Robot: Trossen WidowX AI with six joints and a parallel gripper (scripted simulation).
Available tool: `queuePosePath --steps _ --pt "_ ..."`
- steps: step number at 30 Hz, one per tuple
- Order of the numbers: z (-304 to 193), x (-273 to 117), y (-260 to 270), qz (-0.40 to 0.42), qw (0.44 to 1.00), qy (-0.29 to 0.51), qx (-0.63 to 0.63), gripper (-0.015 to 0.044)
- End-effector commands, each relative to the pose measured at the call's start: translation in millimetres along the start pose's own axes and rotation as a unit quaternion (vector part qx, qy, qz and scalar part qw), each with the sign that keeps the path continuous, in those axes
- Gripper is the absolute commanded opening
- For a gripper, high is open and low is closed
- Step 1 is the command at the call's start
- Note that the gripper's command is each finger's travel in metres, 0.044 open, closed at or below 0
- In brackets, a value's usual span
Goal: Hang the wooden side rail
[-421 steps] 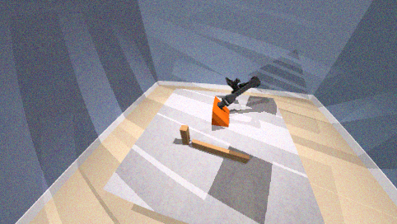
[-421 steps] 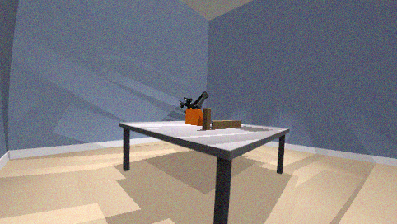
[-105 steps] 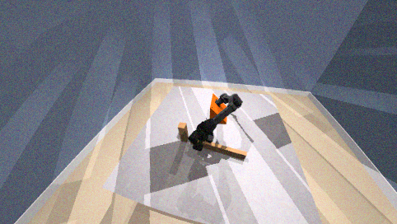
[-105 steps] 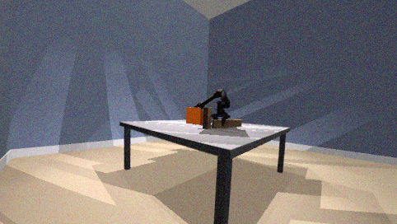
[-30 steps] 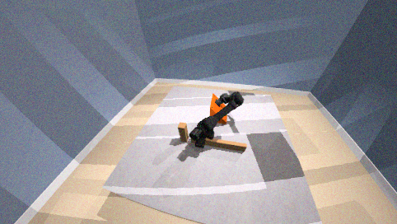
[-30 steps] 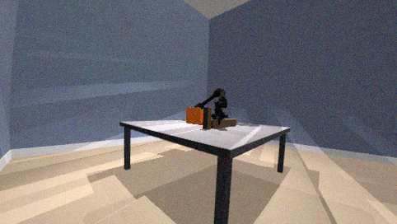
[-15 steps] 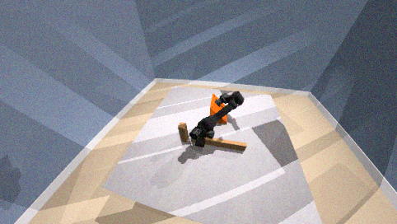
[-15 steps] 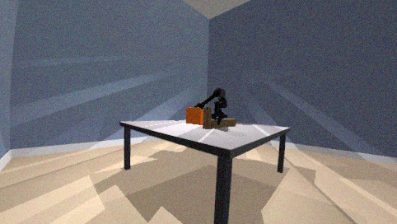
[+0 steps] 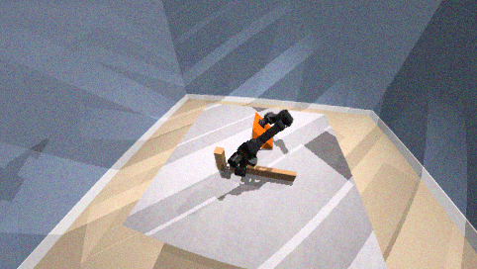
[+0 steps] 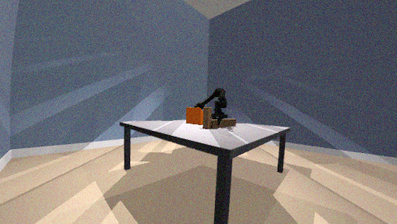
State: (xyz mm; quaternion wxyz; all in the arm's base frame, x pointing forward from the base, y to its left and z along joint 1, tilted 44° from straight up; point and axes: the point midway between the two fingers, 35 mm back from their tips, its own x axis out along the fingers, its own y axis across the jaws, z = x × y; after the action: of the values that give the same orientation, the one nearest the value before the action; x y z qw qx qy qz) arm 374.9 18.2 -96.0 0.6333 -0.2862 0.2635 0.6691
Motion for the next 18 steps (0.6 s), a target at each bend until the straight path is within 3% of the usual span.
queuePosePath --steps 1,18 --pt "-0.2 -1.2 0.2 0.001 1.000 0.001 -0.004 0.0000" --pt "-0.2 -4.1 0.1 0.001 1.000 0.001 -0.004 0.0000"
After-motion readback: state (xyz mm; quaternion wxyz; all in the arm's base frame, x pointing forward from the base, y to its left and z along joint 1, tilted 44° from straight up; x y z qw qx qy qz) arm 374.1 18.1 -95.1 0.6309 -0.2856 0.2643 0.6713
